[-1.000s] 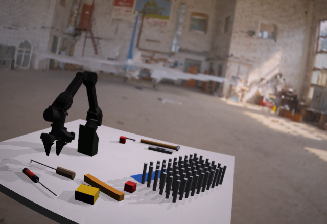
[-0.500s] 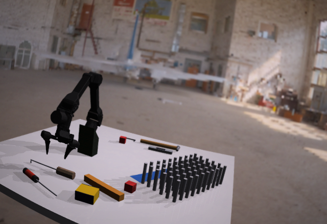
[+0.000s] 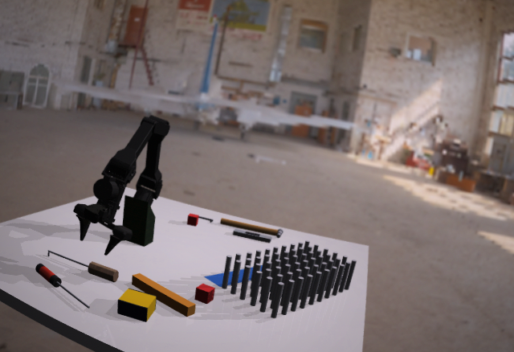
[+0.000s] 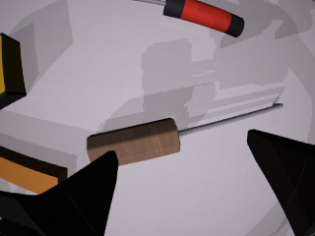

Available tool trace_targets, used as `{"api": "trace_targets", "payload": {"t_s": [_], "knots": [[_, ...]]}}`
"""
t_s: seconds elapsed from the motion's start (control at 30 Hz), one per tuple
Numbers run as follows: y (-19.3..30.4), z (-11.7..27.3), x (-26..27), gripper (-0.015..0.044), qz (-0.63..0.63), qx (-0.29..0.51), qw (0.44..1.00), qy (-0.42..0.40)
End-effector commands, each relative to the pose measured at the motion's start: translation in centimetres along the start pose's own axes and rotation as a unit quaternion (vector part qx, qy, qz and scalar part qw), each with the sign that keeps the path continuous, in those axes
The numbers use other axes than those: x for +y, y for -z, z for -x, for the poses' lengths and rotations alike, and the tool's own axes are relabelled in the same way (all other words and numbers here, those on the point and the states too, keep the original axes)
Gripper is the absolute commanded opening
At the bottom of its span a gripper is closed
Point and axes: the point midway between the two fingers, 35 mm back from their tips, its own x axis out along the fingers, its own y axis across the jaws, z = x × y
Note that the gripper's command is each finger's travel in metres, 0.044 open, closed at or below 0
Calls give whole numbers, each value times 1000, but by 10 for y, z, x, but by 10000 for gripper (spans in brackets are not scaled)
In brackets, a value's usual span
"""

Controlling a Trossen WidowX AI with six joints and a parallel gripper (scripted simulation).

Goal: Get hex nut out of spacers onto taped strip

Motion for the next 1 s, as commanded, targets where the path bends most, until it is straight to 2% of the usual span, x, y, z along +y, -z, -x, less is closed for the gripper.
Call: {"api": "trace_targets", "payload": {"t_s": [0.0,0.23,0.53,0.97], "knots": [[5,1,22,440,-361,-22,931,57],[6,3,33,440,-521,-49,849,69],[8,4,44,440,-699,-85,706,68],[8,4,44,440,-703,-86,703,68]]}}
